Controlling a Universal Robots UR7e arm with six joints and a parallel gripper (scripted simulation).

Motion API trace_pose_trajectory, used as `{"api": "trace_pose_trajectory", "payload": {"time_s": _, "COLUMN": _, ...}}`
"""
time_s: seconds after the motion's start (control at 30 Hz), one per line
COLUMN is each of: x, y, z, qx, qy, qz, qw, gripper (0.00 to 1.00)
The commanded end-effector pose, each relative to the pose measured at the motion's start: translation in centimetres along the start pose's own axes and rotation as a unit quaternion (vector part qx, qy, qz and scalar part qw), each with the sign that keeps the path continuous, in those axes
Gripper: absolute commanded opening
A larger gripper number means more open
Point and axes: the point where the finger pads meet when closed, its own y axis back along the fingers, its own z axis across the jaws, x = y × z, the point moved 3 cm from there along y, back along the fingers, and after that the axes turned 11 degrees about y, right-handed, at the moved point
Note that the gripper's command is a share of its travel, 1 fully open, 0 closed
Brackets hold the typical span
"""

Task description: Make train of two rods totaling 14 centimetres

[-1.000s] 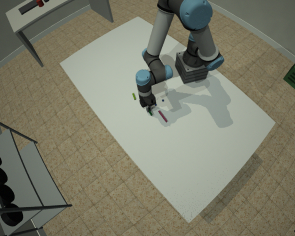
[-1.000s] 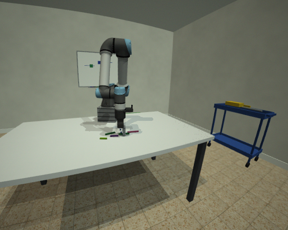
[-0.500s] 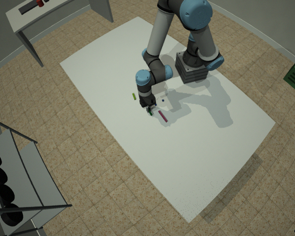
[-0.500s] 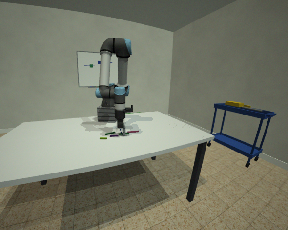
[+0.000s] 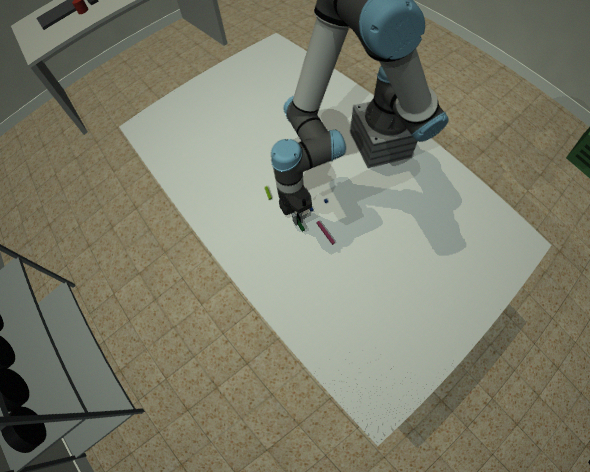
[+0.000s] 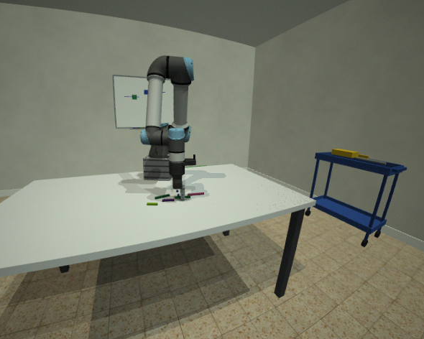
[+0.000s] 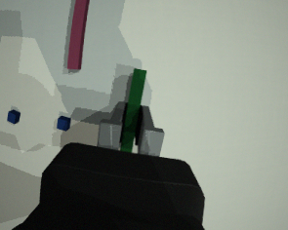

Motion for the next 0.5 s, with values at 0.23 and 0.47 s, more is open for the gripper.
{"api": "trace_pose_trajectory", "payload": {"time_s": 0.23, "x": -0.01, "y": -0.46, "z": 0.04, "qx": -0.001, "qy": 0.0, "qz": 0.0, "qw": 1.0, "gripper": 0.24}}
{"api": "trace_pose_trajectory", "payload": {"time_s": 0.47, "x": -0.01, "y": -0.9, "z": 0.04, "qx": -0.001, "qy": 0.0, "qz": 0.0, "qw": 1.0, "gripper": 0.24}}
